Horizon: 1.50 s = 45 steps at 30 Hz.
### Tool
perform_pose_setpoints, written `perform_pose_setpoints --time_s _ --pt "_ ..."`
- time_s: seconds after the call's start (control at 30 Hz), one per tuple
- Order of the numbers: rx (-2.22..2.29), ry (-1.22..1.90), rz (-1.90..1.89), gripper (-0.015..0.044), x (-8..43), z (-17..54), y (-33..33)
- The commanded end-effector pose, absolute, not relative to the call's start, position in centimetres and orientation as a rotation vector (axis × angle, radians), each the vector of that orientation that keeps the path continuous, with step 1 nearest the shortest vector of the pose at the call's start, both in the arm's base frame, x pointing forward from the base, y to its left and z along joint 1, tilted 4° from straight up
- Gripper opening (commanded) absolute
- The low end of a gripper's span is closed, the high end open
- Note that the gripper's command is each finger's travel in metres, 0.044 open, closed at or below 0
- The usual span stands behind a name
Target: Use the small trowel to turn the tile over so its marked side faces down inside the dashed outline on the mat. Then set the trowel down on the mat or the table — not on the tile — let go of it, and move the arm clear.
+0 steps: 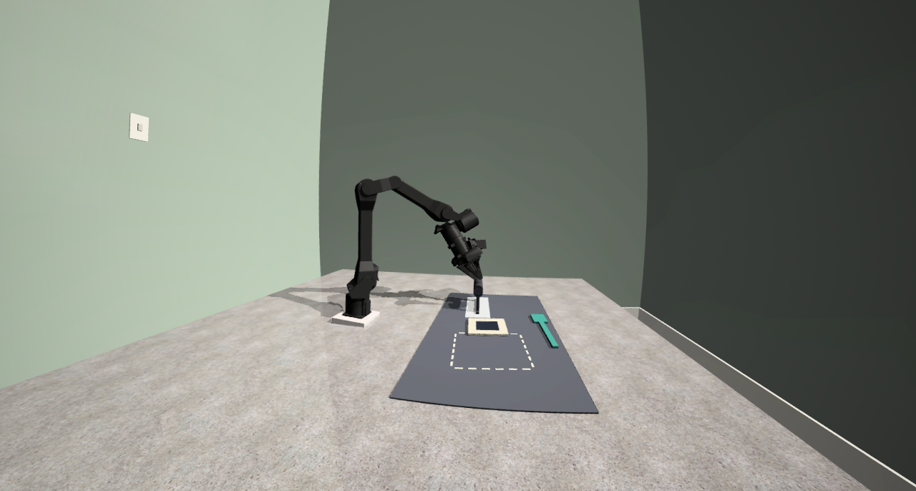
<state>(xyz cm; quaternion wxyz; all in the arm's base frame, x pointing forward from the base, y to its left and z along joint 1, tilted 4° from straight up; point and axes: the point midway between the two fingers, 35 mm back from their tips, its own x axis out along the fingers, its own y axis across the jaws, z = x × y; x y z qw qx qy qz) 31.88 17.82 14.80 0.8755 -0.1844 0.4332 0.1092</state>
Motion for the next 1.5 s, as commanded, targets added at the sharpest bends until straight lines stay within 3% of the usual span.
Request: perform_pose_setpoints --time_s 0.0,0.97,1.47 --pt "-0.517 0.853 0.279 0.03 31.5 14.5 17.7" --pt "-1.419 0.453 0.478 0.03 29.3 13.2 15.8" --pt "-1.45 0.442 0.492 0.03 30.2 12.5 15.9"
